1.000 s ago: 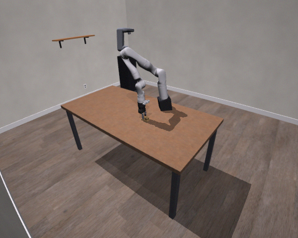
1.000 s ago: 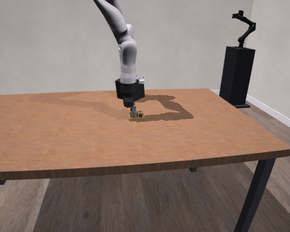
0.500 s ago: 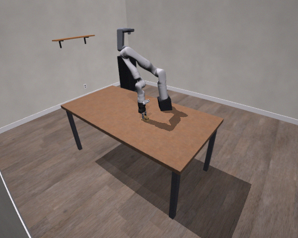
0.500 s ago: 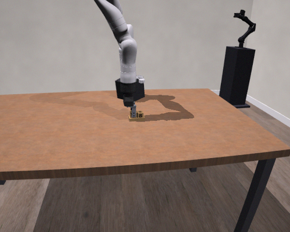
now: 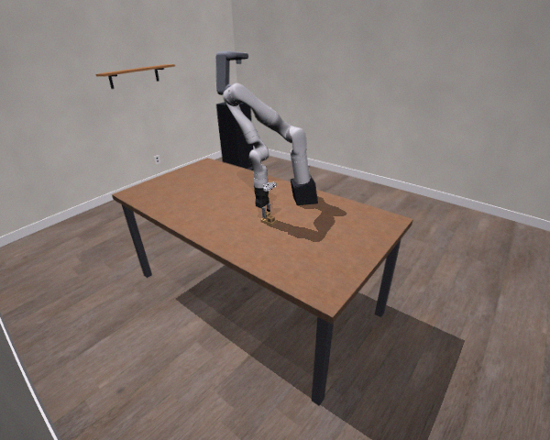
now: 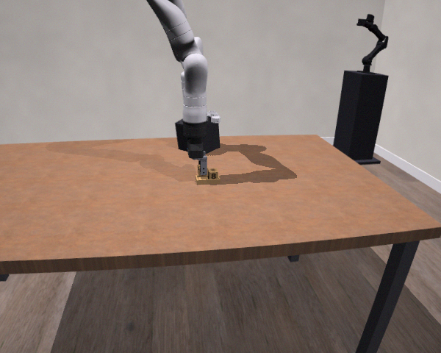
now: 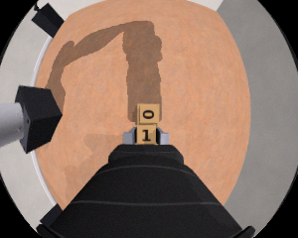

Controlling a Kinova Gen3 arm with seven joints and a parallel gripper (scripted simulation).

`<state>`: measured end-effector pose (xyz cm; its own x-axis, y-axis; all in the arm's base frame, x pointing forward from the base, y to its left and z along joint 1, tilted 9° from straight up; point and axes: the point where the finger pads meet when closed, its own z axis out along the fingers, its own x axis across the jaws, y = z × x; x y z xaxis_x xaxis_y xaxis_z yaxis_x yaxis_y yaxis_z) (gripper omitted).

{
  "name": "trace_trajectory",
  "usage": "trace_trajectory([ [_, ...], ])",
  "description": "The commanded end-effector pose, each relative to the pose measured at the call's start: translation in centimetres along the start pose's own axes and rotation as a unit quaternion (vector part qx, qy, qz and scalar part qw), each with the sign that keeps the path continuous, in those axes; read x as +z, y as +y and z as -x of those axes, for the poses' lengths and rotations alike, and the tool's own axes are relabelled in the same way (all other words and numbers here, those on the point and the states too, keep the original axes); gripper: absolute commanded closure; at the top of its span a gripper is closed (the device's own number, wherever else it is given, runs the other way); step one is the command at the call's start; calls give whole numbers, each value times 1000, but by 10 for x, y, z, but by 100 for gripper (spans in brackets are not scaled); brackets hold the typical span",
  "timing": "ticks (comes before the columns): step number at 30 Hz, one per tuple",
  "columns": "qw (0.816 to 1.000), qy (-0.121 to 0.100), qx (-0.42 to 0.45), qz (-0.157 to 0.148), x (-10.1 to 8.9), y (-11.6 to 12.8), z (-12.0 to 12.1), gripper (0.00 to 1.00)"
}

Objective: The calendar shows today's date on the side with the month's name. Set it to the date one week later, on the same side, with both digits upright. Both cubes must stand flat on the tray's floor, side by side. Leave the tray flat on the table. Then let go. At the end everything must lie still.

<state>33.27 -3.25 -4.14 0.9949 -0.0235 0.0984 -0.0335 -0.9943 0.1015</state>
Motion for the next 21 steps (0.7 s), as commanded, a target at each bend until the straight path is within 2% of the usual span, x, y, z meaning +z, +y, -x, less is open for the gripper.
trace_trajectory([
  [1,1000,5,0,1,-5,1,-3,40],
  [21,1000,5,0,1,-26,1,-3,40],
])
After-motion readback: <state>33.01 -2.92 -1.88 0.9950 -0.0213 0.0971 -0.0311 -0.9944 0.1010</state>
